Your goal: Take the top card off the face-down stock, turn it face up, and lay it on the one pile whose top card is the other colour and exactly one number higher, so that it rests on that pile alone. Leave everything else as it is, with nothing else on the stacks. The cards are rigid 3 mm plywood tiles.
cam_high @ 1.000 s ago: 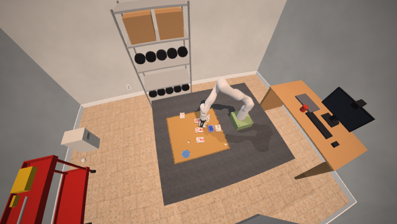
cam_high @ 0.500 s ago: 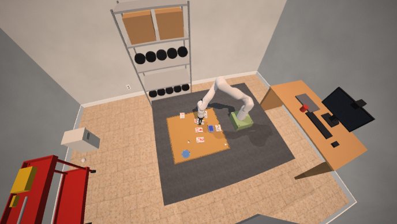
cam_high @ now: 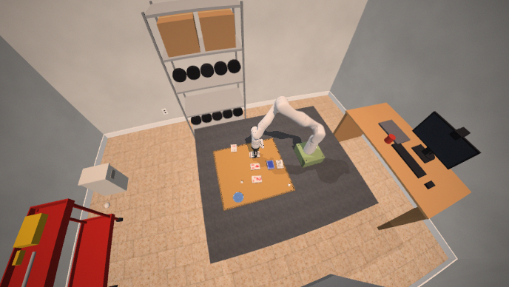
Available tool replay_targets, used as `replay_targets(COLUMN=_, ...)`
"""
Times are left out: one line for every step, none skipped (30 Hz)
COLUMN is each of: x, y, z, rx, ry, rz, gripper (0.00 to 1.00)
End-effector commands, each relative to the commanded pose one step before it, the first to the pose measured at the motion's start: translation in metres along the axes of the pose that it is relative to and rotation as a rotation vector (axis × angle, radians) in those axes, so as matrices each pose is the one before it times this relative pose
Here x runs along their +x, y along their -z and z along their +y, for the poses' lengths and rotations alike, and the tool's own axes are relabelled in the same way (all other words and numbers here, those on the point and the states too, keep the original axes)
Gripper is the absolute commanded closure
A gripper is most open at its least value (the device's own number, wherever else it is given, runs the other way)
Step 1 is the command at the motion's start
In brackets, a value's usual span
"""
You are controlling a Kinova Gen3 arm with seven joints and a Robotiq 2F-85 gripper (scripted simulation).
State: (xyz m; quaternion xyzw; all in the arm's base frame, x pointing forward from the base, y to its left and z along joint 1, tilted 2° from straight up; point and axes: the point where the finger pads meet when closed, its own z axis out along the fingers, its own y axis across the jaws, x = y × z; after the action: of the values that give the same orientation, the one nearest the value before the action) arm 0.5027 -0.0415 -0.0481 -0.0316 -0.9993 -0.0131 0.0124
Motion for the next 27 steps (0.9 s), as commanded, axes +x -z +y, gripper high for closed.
replay_targets(x=-0.00259, y=-0.00015, z=-0.00577, rx=-0.00163, ry=-0.00145, rz=-0.00180, gripper=0.28)
replay_targets(x=0.00000, y=0.00000, z=0.00000, rx=0.00000, ry=0.00000, rz=0.00000, gripper=0.28)
replay_targets(x=-0.00081, y=0.00004, z=-0.00122, rx=0.00001, ry=0.00800, rz=-0.00001, gripper=0.28)
replay_targets(x=-0.00076, y=0.00004, z=-0.00116, rx=0.00001, ry=0.00759, rz=0.00000, gripper=0.28)
replay_targets(x=-0.00072, y=0.00003, z=-0.00108, rx=-0.00002, ry=0.00718, rz=0.00001, gripper=0.28)
replay_targets(x=-0.00067, y=0.00003, z=-0.00103, rx=-0.00001, ry=0.00677, rz=0.00000, gripper=0.28)
replay_targets(x=-0.00062, y=0.00003, z=-0.00098, rx=0.00000, ry=0.00637, rz=0.00000, gripper=0.28)
replay_targets(x=-0.00057, y=0.00003, z=-0.00093, rx=0.00001, ry=0.00597, rz=0.00000, gripper=0.28)
replay_targets(x=-0.00053, y=0.00003, z=-0.00087, rx=0.00001, ry=0.00557, rz=-0.00001, gripper=0.28)
replay_targets(x=-0.00049, y=0.00003, z=-0.00082, rx=0.00001, ry=0.00518, rz=-0.00001, gripper=0.28)
replay_targets(x=-0.00045, y=0.00002, z=-0.00074, rx=-0.00001, ry=0.00482, rz=0.00001, gripper=0.28)
replay_targets(x=-0.00041, y=0.00002, z=-0.00069, rx=-0.00001, ry=0.00444, rz=0.00000, gripper=0.28)
replay_targets(x=-0.00038, y=0.00002, z=-0.00063, rx=-0.00001, ry=0.00408, rz=0.00000, gripper=0.28)
replay_targets(x=-0.00034, y=0.00002, z=-0.00058, rx=0.00000, ry=0.00373, rz=0.00000, gripper=0.28)
replay_targets(x=-0.00031, y=0.00002, z=-0.00053, rx=0.00000, ry=0.00338, rz=0.00000, gripper=0.28)
replay_targets(x=-0.00028, y=0.00002, z=-0.00048, rx=0.00000, ry=0.00305, rz=0.00000, gripper=0.28)
replay_targets(x=-0.00024, y=0.00001, z=-0.00043, rx=0.00000, ry=0.00273, rz=0.00000, gripper=0.28)
replay_targets(x=0.00000, y=0.00000, z=0.00000, rx=0.00000, ry=0.00000, rz=0.00000, gripper=0.28)
replay_targets(x=0.00000, y=0.00000, z=0.00000, rx=0.00000, ry=0.00000, rz=0.00000, gripper=0.28)
replay_targets(x=-0.00022, y=0.00001, z=-0.00039, rx=0.00000, ry=0.00243, rz=0.00000, gripper=0.28)
replay_targets(x=-0.00019, y=0.00001, z=-0.00034, rx=0.00000, ry=0.00213, rz=0.00000, gripper=0.28)
replay_targets(x=-0.00016, y=0.00001, z=-0.00030, rx=0.00000, ry=0.00186, rz=0.00000, gripper=0.28)
replay_targets(x=-0.00014, y=0.00001, z=-0.00026, rx=0.00000, ry=0.00159, rz=0.00000, gripper=0.28)
replay_targets(x=-0.00012, y=0.00001, z=-0.00022, rx=0.00000, ry=0.00135, rz=0.00000, gripper=0.28)
replay_targets(x=-0.00010, y=0.00001, z=-0.00018, rx=0.00000, ry=0.00112, rz=0.00000, gripper=0.28)
replay_targets(x=-0.00008, y=0.00000, z=-0.00015, rx=0.00000, ry=0.00091, rz=0.00000, gripper=0.28)
replay_targets(x=-0.00006, y=0.00000, z=-0.00012, rx=0.00000, ry=0.00072, rz=0.00000, gripper=0.28)
